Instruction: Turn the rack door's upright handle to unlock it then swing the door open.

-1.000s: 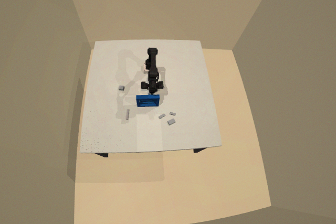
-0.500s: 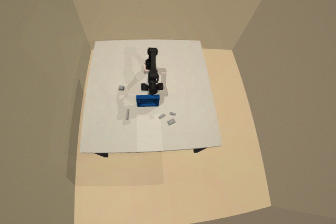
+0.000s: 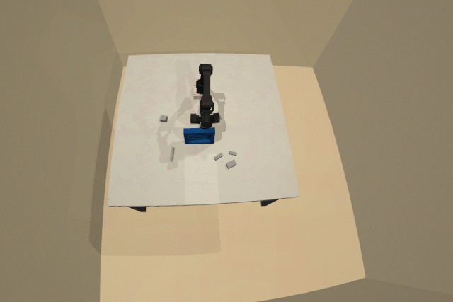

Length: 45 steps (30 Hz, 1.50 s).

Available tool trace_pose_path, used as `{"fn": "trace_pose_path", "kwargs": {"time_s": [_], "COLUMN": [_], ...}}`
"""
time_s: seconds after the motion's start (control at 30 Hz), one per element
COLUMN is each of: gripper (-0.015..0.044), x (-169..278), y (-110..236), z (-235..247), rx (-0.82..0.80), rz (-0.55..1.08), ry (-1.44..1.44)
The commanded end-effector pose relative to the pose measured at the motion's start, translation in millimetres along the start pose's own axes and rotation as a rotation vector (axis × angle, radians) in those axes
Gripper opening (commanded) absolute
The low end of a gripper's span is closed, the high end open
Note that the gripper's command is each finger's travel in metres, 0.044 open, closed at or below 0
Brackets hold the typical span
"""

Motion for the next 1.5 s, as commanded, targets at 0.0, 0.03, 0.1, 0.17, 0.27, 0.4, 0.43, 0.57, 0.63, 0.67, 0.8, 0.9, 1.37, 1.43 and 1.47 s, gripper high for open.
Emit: {"fn": "trace_pose_path", "kwargs": {"time_s": [0.0, 0.03, 0.1, 0.17, 0.27, 0.4, 0.43, 0.57, 0.63, 0.67, 0.8, 0.9, 1.37, 1.43, 1.47], "gripper": [0.0247, 0.0221, 0.0169, 0.0116, 0.0096, 0.0069, 0.0063, 0.0036, 0.0028, 0.0028, 0.0028, 0.0028, 0.0028, 0.0028, 0.0028], "x": [0.8, 0.8, 0.8, 0.8, 0.8, 0.8, 0.8, 0.8, 0.8, 0.8, 0.8, 0.8, 0.8, 0.8, 0.8], "y": [-2.7, -2.7, -2.7, -2.7, -2.7, -2.7, -2.7, -2.7, -2.7, -2.7, -2.7, -2.7, -2.8, -2.8, -2.8], "z": [0.2, 0.2, 0.2, 0.2, 0.2, 0.2, 0.2, 0.2, 0.2, 0.2, 0.2, 0.2, 0.3, 0.3, 0.3], "rx": [-0.003, -0.003, -0.003, -0.003, -0.003, -0.003, -0.003, -0.003, -0.003, -0.003, -0.003, -0.004, -0.004, -0.004, -0.004], "rz": [0.002, 0.002, 0.002, 0.002, 0.002, 0.002, 0.002, 0.002, 0.002, 0.002, 0.002, 0.002, 0.0, 0.0, 0.0], "ry": [-0.005, -0.005, -0.005, -0.005, -0.005, -0.005, -0.005, -0.005, -0.005, -0.005, 0.068, 0.216, 0.906, 1.004, 1.054]}}
Point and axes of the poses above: the point midway between the two fingers, 35 mm back from their tips, its own y axis back along the fingers, its own z axis across the jaws, x = y × z, the point moved 6 cm from there along y, back along the fingers, and after that the axes turned 6 degrees about -y, right-handed, at the moved point
